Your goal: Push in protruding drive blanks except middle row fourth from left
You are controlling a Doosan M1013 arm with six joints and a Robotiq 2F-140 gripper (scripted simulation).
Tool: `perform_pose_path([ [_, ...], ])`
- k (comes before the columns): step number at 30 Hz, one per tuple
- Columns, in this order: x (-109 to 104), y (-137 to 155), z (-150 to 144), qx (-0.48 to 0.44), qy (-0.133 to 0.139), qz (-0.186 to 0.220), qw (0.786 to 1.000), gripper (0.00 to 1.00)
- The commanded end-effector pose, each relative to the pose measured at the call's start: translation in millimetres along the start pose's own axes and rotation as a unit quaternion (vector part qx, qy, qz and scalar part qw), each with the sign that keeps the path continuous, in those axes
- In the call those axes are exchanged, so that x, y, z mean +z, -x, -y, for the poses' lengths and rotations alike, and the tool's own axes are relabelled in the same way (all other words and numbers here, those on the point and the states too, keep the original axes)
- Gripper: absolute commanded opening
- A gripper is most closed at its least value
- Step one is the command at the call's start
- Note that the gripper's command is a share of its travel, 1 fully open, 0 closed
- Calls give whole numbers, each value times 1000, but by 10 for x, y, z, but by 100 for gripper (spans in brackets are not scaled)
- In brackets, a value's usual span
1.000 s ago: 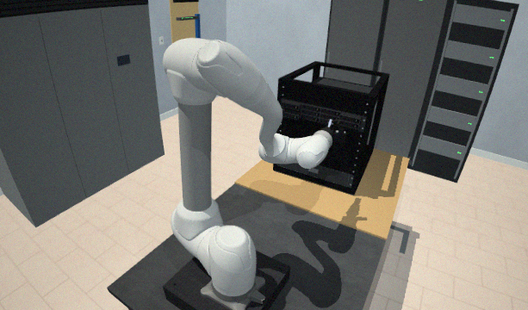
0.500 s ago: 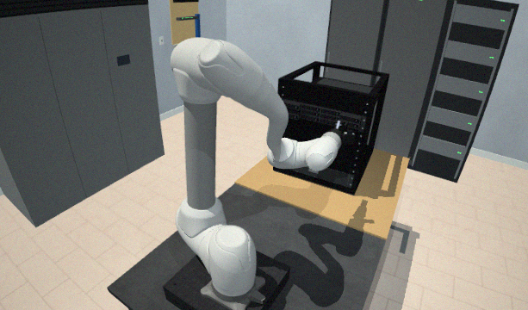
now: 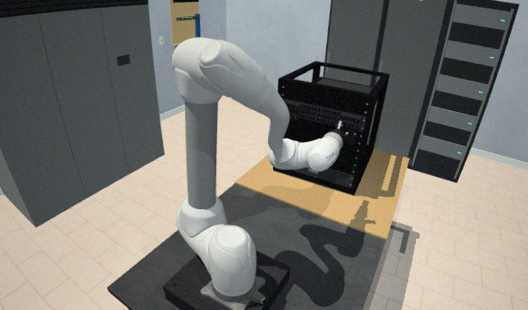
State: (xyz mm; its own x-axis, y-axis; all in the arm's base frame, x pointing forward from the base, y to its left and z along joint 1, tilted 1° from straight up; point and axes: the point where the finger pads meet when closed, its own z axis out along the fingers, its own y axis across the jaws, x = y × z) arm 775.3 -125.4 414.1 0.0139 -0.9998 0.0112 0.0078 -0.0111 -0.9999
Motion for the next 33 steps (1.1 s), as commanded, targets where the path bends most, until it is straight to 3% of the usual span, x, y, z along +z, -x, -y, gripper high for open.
perform_pose_path([
  [1, 3, -1, 8, 0, -1, 0, 1000, 10],
  [4, 41, -1, 8, 0, -1, 0, 1000, 10],
  [11, 379, -1, 9, 0, -1, 0, 1000, 10],
  [33, 393, -1, 9, 0, -1, 0, 1000, 10],
])
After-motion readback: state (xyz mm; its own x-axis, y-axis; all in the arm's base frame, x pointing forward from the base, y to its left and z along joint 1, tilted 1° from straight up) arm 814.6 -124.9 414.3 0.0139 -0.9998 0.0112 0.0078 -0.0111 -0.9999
